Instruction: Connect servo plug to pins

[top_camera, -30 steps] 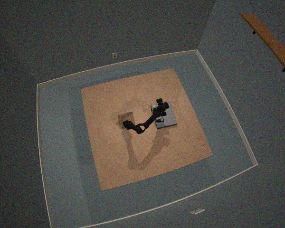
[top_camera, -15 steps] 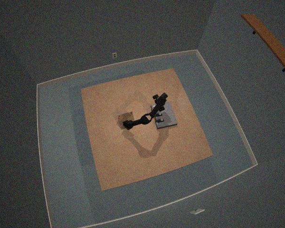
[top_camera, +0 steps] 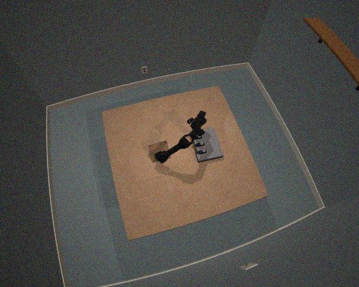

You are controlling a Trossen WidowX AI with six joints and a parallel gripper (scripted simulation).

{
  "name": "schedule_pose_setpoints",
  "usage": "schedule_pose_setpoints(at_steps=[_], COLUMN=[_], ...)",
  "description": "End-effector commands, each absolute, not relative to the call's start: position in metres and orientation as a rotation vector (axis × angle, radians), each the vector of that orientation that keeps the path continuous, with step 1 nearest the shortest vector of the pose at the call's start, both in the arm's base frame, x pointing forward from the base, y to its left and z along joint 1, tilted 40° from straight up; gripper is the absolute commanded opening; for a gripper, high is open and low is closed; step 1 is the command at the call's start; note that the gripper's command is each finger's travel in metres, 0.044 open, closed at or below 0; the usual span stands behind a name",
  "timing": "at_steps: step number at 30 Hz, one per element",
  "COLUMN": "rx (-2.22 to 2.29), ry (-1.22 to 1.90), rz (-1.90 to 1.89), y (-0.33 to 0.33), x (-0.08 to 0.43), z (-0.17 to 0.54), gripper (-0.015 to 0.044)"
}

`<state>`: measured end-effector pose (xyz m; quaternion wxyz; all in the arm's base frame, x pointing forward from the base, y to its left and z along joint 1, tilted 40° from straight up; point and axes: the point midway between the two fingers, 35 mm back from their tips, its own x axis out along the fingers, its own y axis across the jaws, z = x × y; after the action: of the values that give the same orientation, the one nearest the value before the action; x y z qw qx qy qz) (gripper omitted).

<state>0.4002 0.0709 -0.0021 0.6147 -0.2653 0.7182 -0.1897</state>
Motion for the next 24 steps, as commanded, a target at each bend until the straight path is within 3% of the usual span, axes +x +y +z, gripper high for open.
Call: schedule_pose_setpoints(at_steps=[1,23,24], rx=[-0.619,-0.620,-0.620], ry=[1.647,1.647,1.647], rz=[-0.448,-0.449,-0.449], y=[0.069,0.047,0.047], x=[0.402,0.399,0.399], z=[-0.003,-0.030,-0.030], gripper=[0.0115,0.0115,0.0089])
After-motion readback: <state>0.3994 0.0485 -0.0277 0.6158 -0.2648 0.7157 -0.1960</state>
